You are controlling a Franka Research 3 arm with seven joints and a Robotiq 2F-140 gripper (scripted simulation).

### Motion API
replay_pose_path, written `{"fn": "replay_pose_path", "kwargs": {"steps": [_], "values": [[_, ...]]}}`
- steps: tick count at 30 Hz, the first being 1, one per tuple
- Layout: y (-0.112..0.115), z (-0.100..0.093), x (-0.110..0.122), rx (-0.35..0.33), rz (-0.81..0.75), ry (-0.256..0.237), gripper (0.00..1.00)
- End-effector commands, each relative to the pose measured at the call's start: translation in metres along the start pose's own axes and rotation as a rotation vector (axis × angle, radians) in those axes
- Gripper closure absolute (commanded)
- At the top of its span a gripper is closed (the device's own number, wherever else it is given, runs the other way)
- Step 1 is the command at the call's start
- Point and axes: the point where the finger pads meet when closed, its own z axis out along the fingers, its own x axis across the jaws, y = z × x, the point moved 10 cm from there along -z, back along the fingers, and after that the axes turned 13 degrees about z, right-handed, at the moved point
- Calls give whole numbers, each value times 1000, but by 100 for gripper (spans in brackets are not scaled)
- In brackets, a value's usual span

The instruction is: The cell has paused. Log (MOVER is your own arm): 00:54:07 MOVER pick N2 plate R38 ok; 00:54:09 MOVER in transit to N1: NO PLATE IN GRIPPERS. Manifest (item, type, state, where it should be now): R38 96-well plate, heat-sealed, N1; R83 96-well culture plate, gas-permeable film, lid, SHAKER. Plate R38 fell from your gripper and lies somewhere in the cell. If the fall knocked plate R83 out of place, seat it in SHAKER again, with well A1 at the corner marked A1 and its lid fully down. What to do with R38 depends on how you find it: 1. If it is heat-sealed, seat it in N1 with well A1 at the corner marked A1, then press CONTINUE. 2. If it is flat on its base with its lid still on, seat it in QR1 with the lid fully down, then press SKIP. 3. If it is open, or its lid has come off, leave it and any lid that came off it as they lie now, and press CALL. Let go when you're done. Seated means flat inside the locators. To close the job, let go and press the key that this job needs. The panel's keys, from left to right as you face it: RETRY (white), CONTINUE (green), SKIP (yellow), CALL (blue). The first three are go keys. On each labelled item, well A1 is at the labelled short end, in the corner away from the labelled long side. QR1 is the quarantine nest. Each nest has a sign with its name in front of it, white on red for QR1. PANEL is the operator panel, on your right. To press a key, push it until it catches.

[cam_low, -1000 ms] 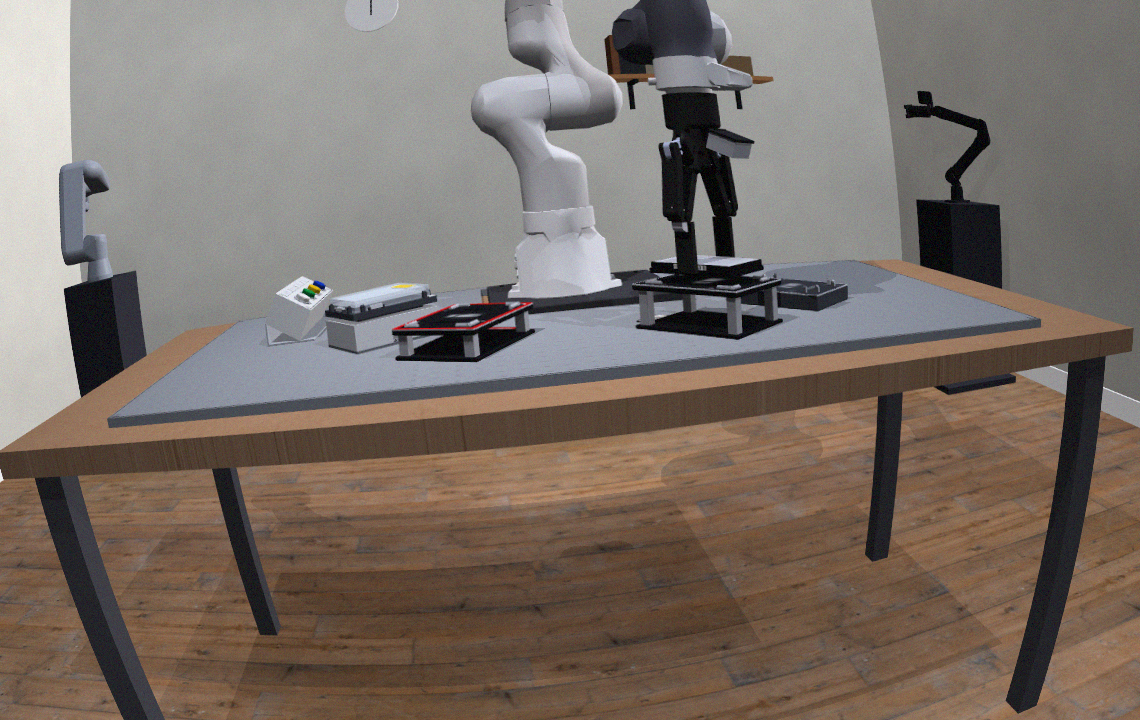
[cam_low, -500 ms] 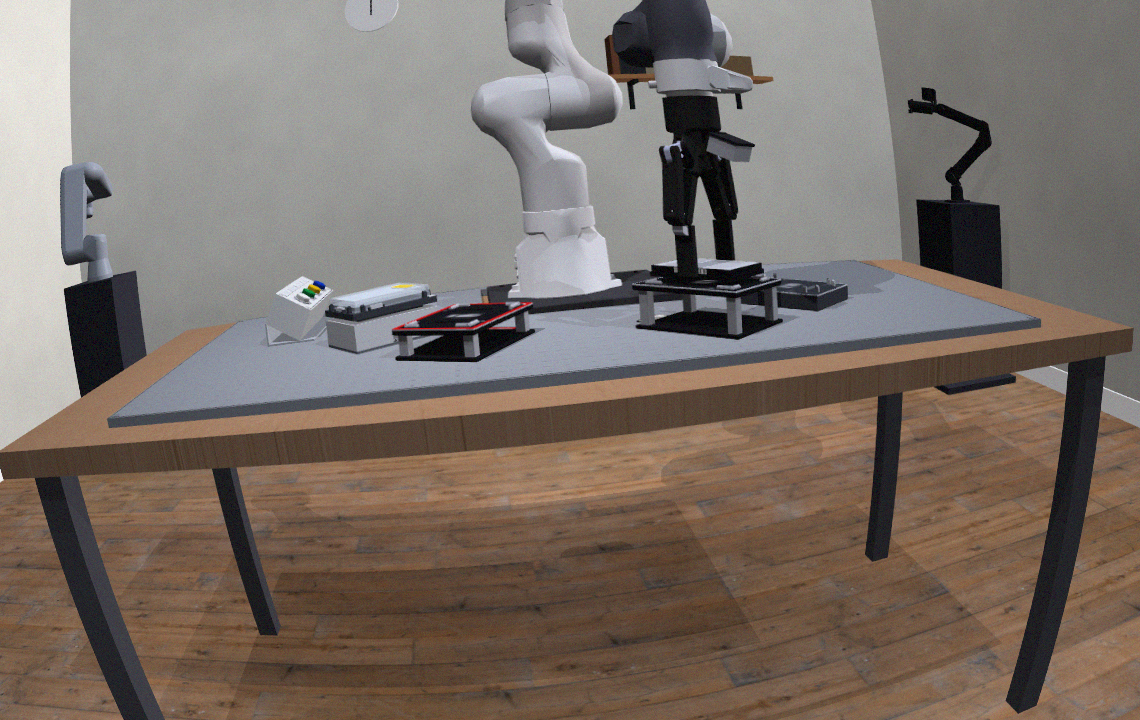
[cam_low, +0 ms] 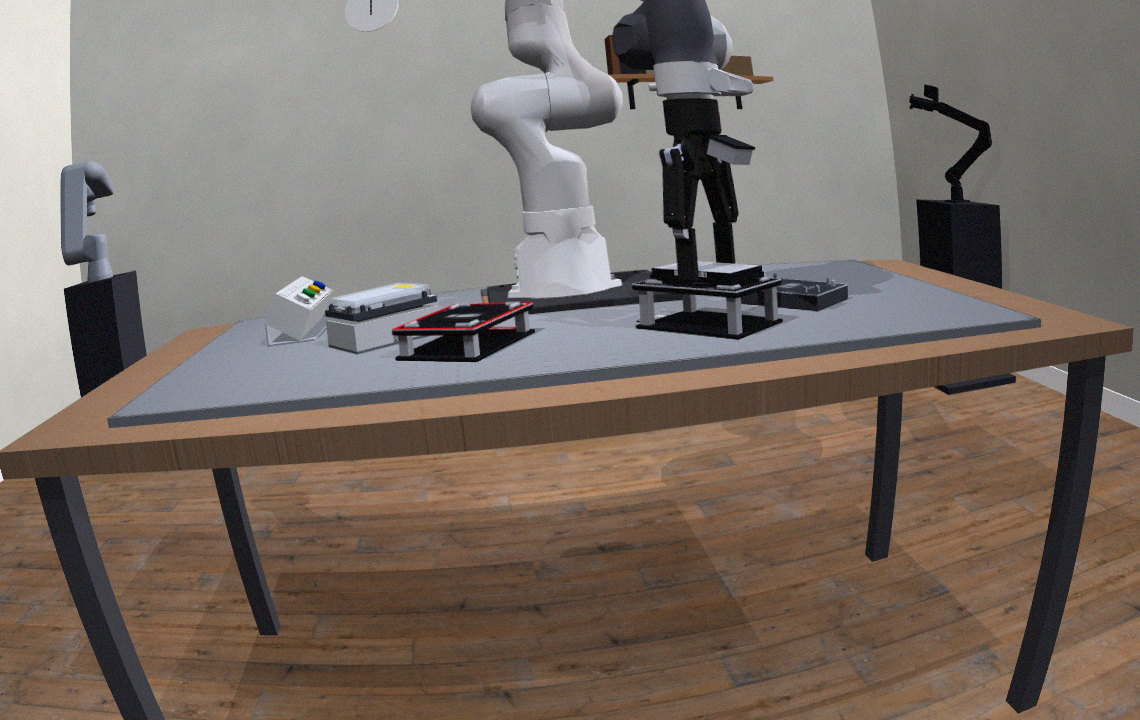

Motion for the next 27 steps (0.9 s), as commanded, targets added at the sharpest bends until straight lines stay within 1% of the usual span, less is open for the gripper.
{"fn": "replay_pose_path", "kwargs": {"steps": [1, 27], "values": [[0, 2, 0, 1, 3, 2, 90], [0, 5, 0, 1, 3, 2, 90]]}}
